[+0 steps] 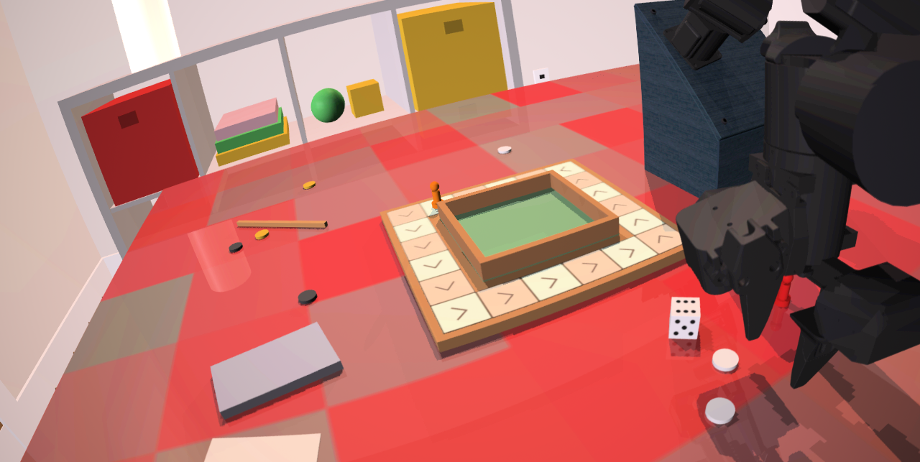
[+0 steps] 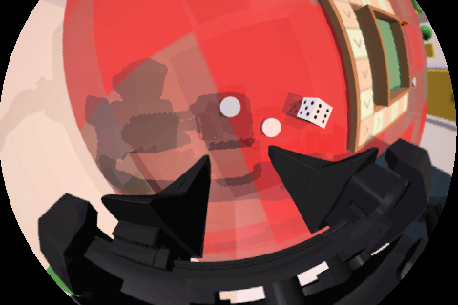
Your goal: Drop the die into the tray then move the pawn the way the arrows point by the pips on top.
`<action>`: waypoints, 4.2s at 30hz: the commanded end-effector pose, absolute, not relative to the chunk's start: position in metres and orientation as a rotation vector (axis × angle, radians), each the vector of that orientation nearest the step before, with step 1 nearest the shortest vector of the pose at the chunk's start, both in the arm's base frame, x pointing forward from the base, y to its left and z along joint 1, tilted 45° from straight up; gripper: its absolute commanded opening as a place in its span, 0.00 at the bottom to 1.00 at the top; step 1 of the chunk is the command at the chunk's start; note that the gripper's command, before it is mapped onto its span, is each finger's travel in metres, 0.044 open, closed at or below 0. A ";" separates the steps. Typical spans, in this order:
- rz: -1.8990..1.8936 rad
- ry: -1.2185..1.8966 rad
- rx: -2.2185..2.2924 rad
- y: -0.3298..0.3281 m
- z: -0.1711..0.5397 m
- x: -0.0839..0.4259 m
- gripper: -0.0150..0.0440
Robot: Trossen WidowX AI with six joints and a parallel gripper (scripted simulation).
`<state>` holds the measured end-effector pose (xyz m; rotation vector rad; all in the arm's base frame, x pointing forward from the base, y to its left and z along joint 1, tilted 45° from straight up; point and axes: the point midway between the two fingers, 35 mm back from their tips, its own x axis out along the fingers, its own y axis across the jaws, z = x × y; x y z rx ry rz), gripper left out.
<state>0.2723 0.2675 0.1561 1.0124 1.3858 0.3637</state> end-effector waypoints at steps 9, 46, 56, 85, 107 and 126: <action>-0.024 1.573 1.287 0.182 0.106 0.265 0.72; -0.022 1.575 1.289 0.218 0.070 0.272 0.54; -0.022 1.575 1.288 0.218 0.071 0.272 0.30; -0.137 1.571 1.355 0.119 0.136 0.270 0.25; -0.555 1.602 1.686 0.035 0.027 0.295 0.25; -0.840 1.600 1.877 -0.007 -0.039 0.275 0.25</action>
